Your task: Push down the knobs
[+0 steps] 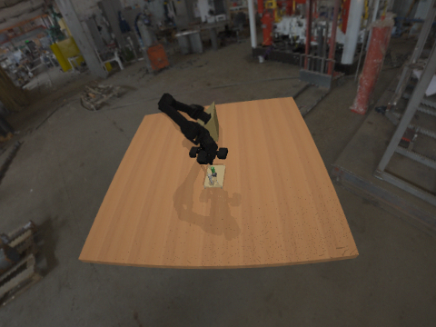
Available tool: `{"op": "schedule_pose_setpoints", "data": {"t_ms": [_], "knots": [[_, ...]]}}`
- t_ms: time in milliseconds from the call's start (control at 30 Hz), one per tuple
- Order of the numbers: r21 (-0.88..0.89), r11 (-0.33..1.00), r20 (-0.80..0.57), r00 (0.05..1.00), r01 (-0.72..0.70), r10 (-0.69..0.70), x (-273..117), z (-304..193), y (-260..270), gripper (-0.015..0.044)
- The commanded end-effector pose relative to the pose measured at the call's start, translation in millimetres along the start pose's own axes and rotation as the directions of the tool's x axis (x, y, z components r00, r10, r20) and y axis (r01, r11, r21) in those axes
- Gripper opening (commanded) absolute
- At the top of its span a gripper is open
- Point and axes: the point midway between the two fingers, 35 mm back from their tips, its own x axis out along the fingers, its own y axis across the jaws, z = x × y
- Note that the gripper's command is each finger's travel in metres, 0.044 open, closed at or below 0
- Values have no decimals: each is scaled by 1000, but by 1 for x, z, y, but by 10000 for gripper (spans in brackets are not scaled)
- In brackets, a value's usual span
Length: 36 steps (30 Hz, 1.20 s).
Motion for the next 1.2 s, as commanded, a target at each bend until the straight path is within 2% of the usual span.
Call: {"op": "schedule_pose_setpoints", "data": {"t_ms": [0,367,1167], "knots": [[-13,1000,-4,1000,10,-10,6,-2,0,0],[-12,1000,-3,1000,11,-11,23,-2,-1,0],[-12,1000,-3,1000,11,-11,23,-2,-1,0]]}}
